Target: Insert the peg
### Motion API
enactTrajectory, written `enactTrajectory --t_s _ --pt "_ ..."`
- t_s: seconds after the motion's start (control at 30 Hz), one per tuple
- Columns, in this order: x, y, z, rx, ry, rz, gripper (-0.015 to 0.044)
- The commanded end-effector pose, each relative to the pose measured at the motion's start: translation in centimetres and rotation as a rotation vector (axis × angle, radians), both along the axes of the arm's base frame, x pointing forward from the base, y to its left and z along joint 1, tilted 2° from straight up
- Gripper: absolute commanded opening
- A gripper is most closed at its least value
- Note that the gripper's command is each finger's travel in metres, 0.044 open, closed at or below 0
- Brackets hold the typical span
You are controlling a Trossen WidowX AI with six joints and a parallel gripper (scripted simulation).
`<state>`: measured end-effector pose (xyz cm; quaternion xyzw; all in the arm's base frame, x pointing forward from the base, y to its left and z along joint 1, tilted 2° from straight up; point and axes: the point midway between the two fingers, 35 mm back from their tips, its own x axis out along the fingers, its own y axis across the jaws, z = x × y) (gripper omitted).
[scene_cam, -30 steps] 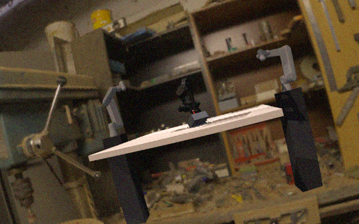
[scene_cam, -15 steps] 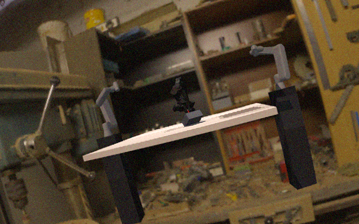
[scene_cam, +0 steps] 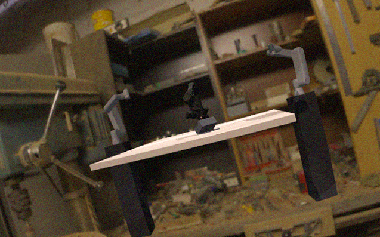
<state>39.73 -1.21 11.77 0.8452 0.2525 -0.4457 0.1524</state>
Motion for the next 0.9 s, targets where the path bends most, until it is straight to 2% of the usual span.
enactTrajectory --t_s 0.0,0.17,0.7,0.73,0.87 --pt "0.0 0.0 0.0 0.000 0.000 0.000 0.0000" --pt "0.0 0.0 0.0 0.000 0.000 0.000 0.0000" --pt "-0.1 -0.1 0.4 0.000 0.000 0.000 0.0420" --pt "-0.2 -0.2 0.5 0.000 0.001 -0.001 0.0440" --pt "-0.6 -0.6 1.3 -0.001 0.003 -0.002 0.0440"
